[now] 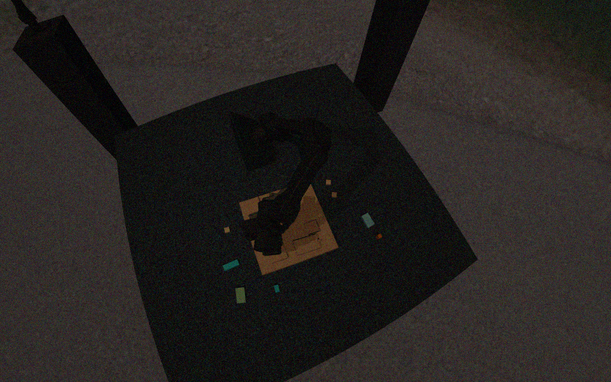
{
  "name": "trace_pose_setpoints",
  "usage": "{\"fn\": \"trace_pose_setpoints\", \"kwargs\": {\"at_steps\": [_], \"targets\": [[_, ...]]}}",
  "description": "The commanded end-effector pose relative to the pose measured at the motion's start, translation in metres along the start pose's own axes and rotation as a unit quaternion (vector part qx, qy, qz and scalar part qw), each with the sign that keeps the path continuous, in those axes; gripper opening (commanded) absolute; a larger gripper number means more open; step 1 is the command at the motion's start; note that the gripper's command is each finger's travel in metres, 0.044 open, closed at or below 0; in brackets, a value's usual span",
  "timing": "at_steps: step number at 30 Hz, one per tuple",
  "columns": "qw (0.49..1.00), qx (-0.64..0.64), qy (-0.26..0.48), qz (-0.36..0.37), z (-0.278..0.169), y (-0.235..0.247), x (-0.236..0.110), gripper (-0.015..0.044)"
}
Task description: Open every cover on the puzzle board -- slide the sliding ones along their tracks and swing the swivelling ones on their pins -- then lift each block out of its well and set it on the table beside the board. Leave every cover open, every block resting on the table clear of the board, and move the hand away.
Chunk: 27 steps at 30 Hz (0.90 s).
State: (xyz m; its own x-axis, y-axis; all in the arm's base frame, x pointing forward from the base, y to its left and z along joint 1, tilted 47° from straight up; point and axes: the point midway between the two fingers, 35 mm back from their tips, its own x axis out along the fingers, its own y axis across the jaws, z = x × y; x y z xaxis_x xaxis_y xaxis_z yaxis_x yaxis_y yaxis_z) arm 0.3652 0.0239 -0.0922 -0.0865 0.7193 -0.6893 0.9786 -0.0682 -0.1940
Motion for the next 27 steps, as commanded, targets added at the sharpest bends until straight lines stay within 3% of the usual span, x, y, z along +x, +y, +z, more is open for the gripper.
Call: {"fn": "trace_pose_setpoints", "kwargs": {"at_steps": [1,27], "targets": [[1.000,-0.002,-0.002,0.004,0.000,0.002,-0.007,0.0080],[1.000,-0.002,-0.002,0.005,0.001,0.002,-0.057,0.0080]]}}
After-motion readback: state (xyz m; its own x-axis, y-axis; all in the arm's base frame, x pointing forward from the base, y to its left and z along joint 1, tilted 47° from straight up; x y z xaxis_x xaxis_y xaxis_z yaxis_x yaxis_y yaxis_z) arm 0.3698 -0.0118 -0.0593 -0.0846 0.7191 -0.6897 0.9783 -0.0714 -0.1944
